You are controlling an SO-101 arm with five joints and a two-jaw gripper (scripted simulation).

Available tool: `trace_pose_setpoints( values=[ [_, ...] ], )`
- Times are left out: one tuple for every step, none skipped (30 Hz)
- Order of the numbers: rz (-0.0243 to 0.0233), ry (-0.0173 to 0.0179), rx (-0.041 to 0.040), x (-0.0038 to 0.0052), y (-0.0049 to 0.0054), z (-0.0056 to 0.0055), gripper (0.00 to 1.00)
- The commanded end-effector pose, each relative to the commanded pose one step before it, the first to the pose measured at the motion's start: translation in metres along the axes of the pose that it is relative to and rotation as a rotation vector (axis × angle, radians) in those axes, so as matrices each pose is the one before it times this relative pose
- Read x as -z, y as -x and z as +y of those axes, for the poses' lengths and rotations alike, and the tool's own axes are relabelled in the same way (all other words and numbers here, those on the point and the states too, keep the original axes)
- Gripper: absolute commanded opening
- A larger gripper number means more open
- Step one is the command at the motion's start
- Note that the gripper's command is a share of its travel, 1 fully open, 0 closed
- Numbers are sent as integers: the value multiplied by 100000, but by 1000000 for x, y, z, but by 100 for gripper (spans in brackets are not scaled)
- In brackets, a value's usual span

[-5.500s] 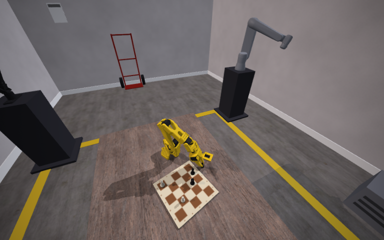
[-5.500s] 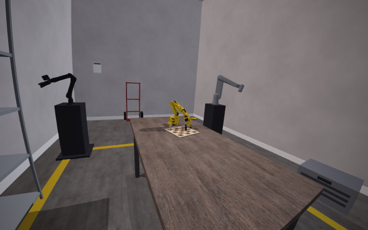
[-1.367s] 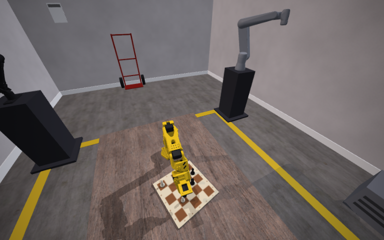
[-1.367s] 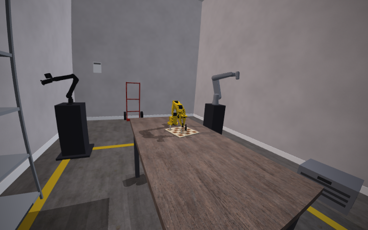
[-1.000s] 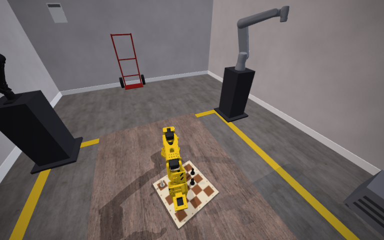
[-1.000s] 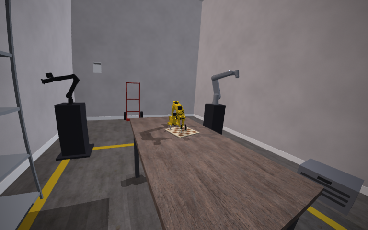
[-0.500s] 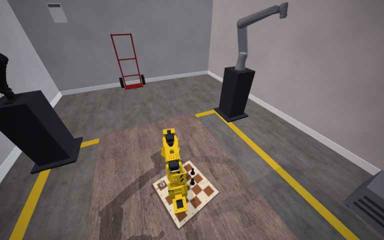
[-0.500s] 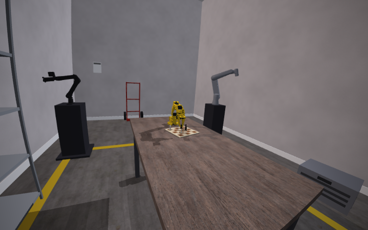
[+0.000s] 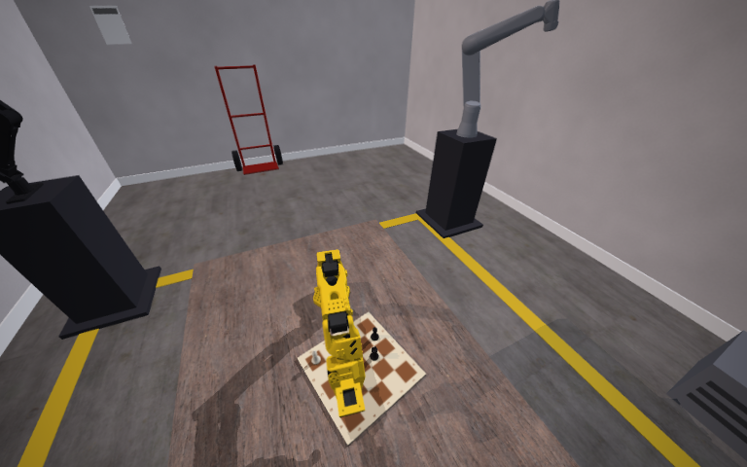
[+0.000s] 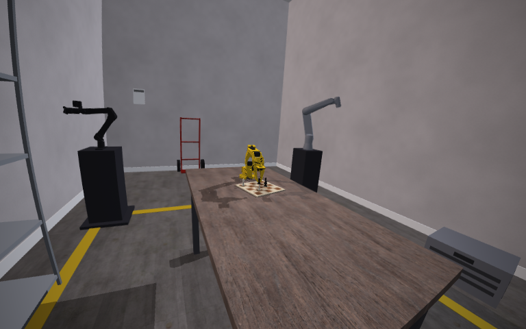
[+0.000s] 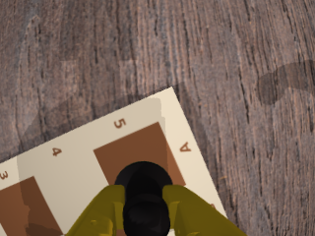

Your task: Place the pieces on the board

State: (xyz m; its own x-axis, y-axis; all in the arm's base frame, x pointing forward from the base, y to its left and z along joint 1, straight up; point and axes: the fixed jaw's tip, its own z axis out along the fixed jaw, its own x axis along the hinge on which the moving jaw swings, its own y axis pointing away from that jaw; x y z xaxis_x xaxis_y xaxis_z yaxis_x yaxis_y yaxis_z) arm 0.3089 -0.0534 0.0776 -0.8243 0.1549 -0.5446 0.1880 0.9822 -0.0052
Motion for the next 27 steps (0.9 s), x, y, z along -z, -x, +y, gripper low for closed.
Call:
trace_pose_setpoints(
  values=[
    [1882,-518,-812,-4654,-6658,-3463,0],
    [7,-3,-4,-597,-1024,-11,0],
    [8,-4,-4,-592,-1039,-12,0],
    [6,-3,-3,-495,-886,-9,0],
    [5,-2,-2,-335,-610,-7,0],
    [2,-1,-1,-156,-286,-2,0],
    [1,0,0,-28,-51,-1,0],
    [-1,0,0,1,1,1,0],
    [1,0,0,-1,-1,-1,0],
    [-1,0,0,1,1,1,0],
    [1,0,0,-1,-1,-1,0],
    [0,0,0,0,0,0,0],
    [0,0,0,0,0,0,0],
    [-1,0,0,-2,0,1,0],
    [1,0,0,-16,-10,-1,0],
    [-1,0,0,-40,-21,1,0],
    [1,0,0,-76,-42,0,0],
    [-1,0,0,-119,-64,1,0],
    [1,0,0,-172,-95,0,0],
    [-1,0,0,-229,-124,2,0],
    [1,0,0,-293,-162,1,0],
    [0,0,0,-358,-197,3,0],
    [1,0,0,-429,-239,2,0],
    [0,0,0,-498,-278,3,0],
    [1,0,0,-570,-323,3,0],
    [0,0,0,-639,-364,4,0],
    [1,0,0,-709,-410,3,0]
  ],
)
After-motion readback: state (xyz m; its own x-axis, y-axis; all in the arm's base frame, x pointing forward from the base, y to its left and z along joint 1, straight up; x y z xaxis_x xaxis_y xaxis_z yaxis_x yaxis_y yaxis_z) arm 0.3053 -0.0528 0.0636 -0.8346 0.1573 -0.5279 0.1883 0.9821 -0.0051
